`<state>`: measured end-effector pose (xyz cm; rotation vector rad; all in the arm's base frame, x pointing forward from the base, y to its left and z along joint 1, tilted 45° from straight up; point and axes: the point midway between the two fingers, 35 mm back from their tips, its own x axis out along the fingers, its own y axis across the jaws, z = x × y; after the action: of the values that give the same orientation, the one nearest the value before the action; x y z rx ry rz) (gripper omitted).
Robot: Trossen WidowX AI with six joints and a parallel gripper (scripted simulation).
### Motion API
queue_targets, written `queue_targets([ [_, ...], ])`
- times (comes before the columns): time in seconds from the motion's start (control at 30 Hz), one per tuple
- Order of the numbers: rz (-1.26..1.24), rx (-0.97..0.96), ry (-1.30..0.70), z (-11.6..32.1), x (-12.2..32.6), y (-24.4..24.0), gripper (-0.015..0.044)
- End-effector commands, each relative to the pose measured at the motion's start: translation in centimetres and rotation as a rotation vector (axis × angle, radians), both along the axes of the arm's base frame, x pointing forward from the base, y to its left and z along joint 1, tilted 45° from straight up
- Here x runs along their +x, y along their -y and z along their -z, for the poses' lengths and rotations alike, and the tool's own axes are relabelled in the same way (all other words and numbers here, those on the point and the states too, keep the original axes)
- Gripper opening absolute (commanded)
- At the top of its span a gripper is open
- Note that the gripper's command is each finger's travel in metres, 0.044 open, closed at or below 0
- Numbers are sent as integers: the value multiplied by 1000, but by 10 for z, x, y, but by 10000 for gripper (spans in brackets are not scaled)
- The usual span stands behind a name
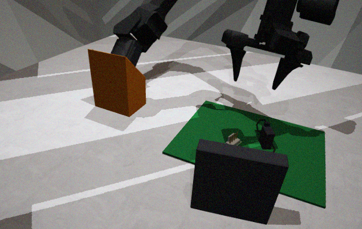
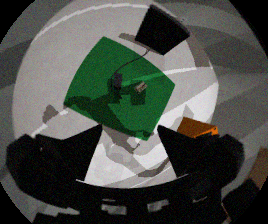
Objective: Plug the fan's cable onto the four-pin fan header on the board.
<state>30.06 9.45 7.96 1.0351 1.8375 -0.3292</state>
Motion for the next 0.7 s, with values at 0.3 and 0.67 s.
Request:
queue_targets([
  [0.3,16,155,30,-13,9,8,440],
  [0.67,73,208,13,9,71,85,440],
])
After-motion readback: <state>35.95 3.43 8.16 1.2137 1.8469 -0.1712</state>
